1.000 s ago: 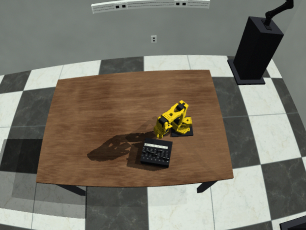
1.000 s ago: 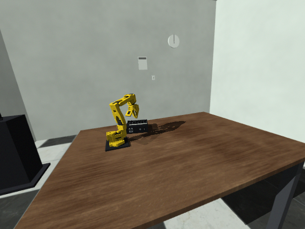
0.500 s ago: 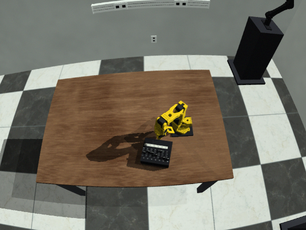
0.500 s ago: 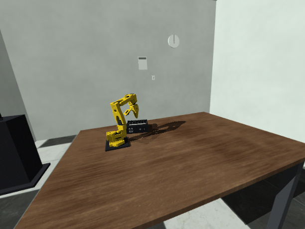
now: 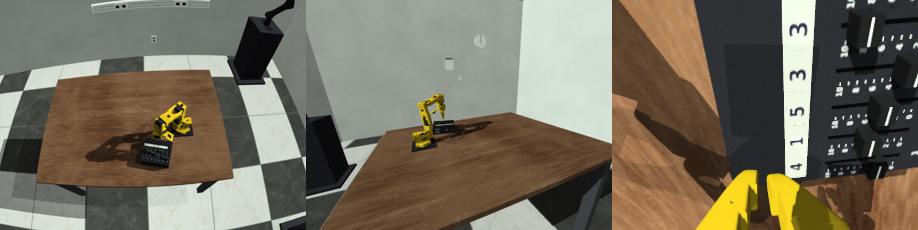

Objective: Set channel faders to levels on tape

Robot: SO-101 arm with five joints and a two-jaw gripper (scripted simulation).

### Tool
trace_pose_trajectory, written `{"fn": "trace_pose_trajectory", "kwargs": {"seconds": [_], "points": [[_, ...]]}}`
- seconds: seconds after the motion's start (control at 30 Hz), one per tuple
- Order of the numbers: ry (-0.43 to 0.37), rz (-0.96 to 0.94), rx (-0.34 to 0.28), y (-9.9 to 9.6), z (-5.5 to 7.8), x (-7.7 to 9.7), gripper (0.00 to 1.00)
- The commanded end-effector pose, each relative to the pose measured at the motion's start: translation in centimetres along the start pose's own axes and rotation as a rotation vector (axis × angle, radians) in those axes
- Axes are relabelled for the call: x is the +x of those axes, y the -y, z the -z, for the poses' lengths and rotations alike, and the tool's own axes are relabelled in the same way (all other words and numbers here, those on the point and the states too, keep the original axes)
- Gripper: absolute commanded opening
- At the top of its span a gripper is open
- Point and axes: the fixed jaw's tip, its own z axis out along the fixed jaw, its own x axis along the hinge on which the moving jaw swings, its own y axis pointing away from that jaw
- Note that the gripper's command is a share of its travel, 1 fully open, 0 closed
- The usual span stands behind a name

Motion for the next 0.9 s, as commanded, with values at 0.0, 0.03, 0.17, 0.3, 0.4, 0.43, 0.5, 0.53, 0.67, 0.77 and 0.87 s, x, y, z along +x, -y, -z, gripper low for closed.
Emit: {"fn": "trace_pose_trajectory", "kwargs": {"seconds": [0.0,0.03,0.17,0.3,0.4,0.43,0.5,0.53,0.67,0.77,0.87], "points": [[0.005,-0.119,-0.009,0.0,-0.1,0.2,0.00],[0.005,-0.163,-0.010,0.1,-0.1,0.2,0.00],[0.004,-0.341,-0.012,0.3,-0.2,0.2,0.00],[0.003,-0.518,-0.014,0.5,-0.2,0.3,0.00],[0.002,-0.651,-0.015,0.6,-0.3,0.3,0.00],[0.002,-0.695,-0.016,0.7,-0.3,0.3,0.00],[0.002,-0.739,-0.016,0.7,-0.3,0.4,0.00],[0.002,-0.739,-0.016,0.7,-0.3,0.4,0.00],[0.000,-0.914,-0.018,1.0,-0.4,0.4,0.00],[-0.001,-1.044,-0.019,1.2,-0.5,0.5,0.00],[-0.003,-1.172,-0.021,1.3,-0.6,0.6,0.00]]}}
